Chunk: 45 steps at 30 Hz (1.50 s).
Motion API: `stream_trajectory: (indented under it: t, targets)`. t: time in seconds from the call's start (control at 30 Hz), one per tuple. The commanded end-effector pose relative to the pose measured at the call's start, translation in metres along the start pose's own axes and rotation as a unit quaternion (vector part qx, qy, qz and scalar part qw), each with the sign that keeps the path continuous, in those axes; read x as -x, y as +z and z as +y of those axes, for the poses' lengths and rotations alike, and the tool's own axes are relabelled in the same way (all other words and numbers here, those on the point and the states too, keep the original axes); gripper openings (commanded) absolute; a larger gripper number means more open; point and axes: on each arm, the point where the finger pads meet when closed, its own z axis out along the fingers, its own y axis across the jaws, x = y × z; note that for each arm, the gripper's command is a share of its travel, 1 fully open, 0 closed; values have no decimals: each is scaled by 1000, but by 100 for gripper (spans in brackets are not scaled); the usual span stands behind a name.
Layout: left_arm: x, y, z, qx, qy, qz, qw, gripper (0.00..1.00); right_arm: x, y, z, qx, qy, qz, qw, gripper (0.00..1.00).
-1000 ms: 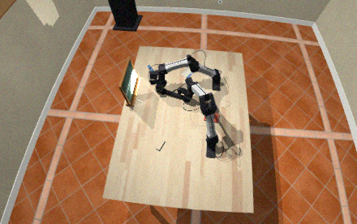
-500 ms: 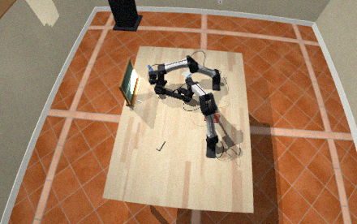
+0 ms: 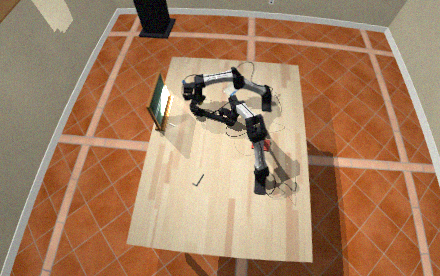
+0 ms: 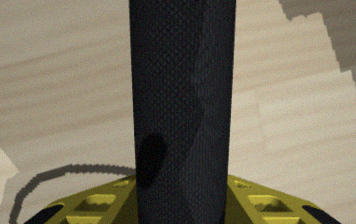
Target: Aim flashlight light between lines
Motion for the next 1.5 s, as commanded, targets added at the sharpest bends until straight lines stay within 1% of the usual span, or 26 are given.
stream_trajectory:
  t: [0.0,0.1,0.2,0.43,0.63,0.83,0.93,0.97,1.0,1.1,1.13,1.17,1.2,1.3,1.33,1.37,1.47]
  targets:
    - [5,-16,-6,-17,11,-18,1000,30,-2,-5,-2,0,0,13,1000,100]
    - [5,-16,-6,-17,11,-18,1000,30,-2,-16,-2,1,0,12,1000,100]
    - [5,-16,-6,-17,11,-18,1000,30,-6,-14,5,1,-7,14,1000,100]
    - [5,-16,-6,-17,11,-18,1000,30,-6,-15,5,1,-8,12,1000,100]
    - [5,-16,-6,-17,11,-18,1000,30,-2,-16,-2,1,0,12,1000,100]
    - [5,-16,-6,-17,11,-18,1000,30,-12,-3,-6,-9,2,34,999,100]
    - [5,-16,-6,-17,11,-18,1000,30,-12,-3,-7,-10,3,34,999,100]
    - [5,-16,-6,-17,11,-18,1000,30,-7,-11,-2,-6,-1,19,1000,100]
    - [5,-16,-6,-17,11,-18,1000,30,-5,-12,-1,-2,-2,16,1000,100]
    - [5,-16,-6,-17,11,-18,1000,30,-5,-10,-1,-2,-2,17,1000,100]
    - [5,-16,-6,-17,11,-18,1000,30,-3,-4,-9,1,5,21,1000,100]
    - [5,-16,-6,-17,11,-18,1000,30,0,-26,1,19,-4,-2,1000,100]
    - [5,-16,-6,-17,11,-18,1000,30,2,-36,4,30,-8,-12,999,100]
    - [5,-16,-6,-17,11,-18,1000,30,5,-35,7,59,-15,-18,998,100]
    - [5,-16,-6,-17,11,-18,1000,30,1,-33,11,55,-18,-14,998,100]
    - [5,-16,-6,-17,11,-18,1000,30,2,-34,5,53,-13,-13,998,100]
    - [5,-16,-6,-17,11,-18,1000,30,3,-35,3,65,-12,-14,998,100]
